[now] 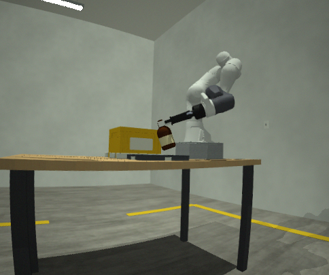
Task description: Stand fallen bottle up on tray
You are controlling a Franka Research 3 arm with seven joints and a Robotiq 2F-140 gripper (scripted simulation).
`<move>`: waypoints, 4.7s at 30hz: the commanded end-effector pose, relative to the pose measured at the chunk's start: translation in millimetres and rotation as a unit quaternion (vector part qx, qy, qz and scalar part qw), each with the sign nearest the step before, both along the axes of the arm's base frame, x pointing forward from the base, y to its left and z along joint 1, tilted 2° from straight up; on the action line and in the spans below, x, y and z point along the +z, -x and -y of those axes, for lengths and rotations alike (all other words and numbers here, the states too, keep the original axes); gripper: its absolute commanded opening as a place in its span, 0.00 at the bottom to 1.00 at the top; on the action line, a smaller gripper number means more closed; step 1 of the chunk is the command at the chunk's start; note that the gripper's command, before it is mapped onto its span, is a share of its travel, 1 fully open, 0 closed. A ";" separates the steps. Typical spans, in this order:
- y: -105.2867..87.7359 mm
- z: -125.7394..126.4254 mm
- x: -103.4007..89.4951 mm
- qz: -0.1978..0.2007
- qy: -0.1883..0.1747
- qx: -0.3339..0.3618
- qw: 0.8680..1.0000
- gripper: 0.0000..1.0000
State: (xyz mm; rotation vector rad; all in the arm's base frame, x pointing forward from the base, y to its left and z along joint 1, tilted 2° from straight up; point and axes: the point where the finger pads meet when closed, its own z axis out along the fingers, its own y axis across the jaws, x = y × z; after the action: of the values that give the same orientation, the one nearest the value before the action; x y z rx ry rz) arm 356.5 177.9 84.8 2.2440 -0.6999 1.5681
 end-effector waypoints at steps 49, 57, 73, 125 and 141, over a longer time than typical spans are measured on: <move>-1.1 -1.5 -39.4 0.004 -0.007 -0.004 1.000 0.00; -1.1 -1.5 -39.6 0.004 -0.007 -0.004 1.000 0.00; -1.1 -1.5 -39.6 0.004 -0.007 -0.004 1.000 0.00; -1.1 -1.5 -39.6 0.004 -0.007 -0.004 1.000 1.00; -1.1 -1.5 -39.6 0.004 -0.007 -0.004 1.000 1.00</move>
State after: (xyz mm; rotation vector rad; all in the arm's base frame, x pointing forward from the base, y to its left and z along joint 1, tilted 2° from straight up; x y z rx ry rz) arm 356.7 180.3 44.7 2.2480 -0.7127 1.5712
